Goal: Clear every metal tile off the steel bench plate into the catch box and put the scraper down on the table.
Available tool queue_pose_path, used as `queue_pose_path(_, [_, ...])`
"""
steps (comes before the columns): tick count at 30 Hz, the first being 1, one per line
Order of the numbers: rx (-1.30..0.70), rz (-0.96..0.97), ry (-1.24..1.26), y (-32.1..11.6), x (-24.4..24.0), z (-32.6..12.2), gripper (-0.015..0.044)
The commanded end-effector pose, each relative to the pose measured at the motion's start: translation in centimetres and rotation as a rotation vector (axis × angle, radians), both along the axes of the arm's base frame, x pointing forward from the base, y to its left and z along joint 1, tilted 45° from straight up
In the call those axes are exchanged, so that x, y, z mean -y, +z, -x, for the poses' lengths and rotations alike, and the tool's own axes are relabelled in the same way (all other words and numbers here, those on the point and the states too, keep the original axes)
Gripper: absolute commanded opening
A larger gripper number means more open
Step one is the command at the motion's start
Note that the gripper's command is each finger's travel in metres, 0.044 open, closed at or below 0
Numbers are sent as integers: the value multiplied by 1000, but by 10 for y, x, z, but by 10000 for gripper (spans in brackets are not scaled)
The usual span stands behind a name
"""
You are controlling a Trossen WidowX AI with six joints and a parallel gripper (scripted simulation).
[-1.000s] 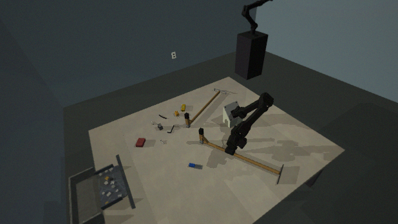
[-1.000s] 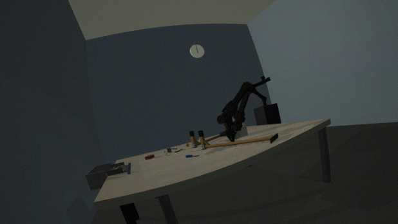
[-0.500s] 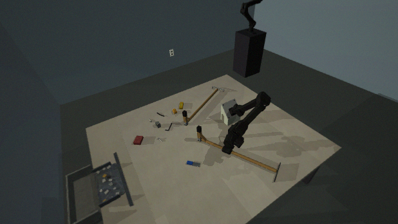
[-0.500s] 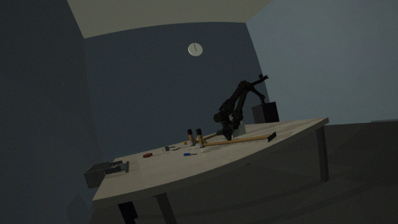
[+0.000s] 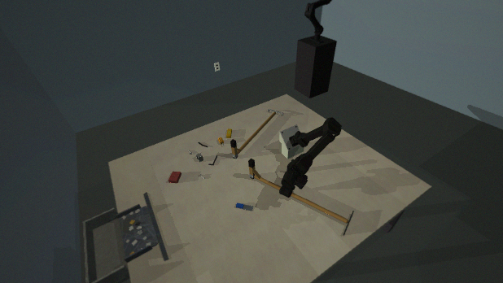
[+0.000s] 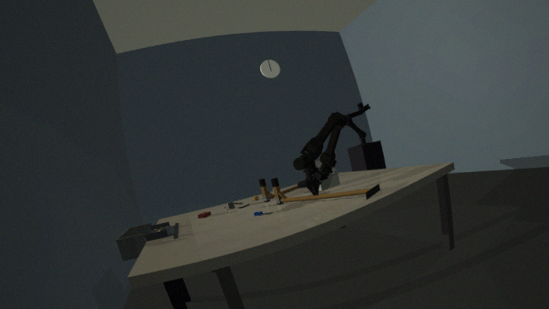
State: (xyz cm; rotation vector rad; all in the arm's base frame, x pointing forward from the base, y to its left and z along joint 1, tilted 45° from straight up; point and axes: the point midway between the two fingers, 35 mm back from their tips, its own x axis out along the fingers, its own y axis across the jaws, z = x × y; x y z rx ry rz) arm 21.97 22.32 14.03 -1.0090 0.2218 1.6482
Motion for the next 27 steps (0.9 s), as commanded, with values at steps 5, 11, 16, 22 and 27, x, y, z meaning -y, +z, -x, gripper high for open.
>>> queue_pose_path(5, [3,-3,5,3,-4,-8,0])
queue_pose_path(11, [3,-3,5,5,-6,-13,0])
queue_pose_path(16, [3,-3,5,7,-8,-18,0])
queue_pose_path(22, [4,-4,5,9,-10,-23,0])
queue_pose_path(27, [4,-4,5,10,-12,-27,0])
